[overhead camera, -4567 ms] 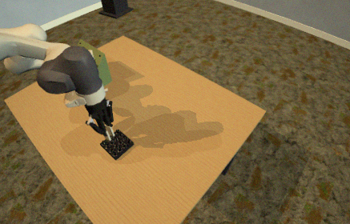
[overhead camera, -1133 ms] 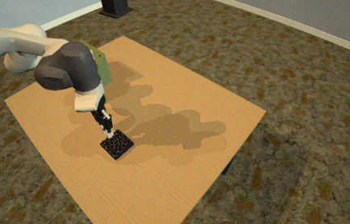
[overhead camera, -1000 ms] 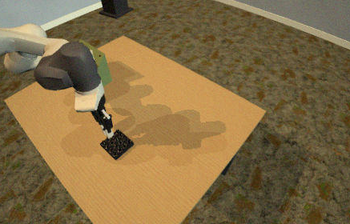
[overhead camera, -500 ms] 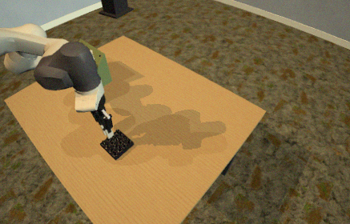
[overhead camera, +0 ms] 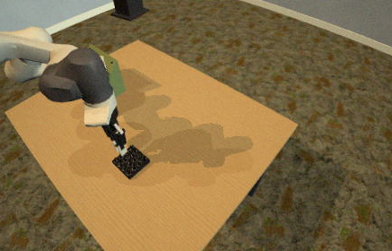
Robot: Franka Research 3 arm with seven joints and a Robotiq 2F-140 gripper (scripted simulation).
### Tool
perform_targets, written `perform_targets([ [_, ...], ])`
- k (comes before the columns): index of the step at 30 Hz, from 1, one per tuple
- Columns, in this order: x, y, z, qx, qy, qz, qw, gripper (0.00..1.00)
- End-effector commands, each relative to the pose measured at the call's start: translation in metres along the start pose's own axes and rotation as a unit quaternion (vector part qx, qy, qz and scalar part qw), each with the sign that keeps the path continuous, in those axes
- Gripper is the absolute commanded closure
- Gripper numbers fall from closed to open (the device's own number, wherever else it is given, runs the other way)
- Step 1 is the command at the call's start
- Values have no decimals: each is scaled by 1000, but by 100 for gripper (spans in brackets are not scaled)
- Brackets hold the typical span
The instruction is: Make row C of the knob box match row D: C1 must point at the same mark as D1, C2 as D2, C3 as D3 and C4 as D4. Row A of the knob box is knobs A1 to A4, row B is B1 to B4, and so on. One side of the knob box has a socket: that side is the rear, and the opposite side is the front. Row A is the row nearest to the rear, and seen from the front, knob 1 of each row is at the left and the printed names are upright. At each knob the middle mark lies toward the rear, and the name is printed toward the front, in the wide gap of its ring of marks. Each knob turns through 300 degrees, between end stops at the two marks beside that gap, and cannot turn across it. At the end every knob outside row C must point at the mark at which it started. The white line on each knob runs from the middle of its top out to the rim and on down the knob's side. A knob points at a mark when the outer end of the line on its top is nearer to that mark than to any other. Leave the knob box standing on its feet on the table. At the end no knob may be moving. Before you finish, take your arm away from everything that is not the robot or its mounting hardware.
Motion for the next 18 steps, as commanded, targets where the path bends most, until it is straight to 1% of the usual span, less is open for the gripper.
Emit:
perform_targets([
  [1, -2, -1, 0, 0, -1, 1, 1000, 88],
  [15, -20, -1, 0, 0, -1, 1, 1000, 88],
  [18, -21, -1, 0, 0, -1, 1, 1000, 88],
])
Point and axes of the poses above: the point where the finger pads meet when closed, its own x axis back along the fingers, its own y axis across the jaws, z = x × y, the point moved 10 cm from there along x, back along the fingers, and after that the axes turned 8 degrees about -x, right-handed, at the moved point
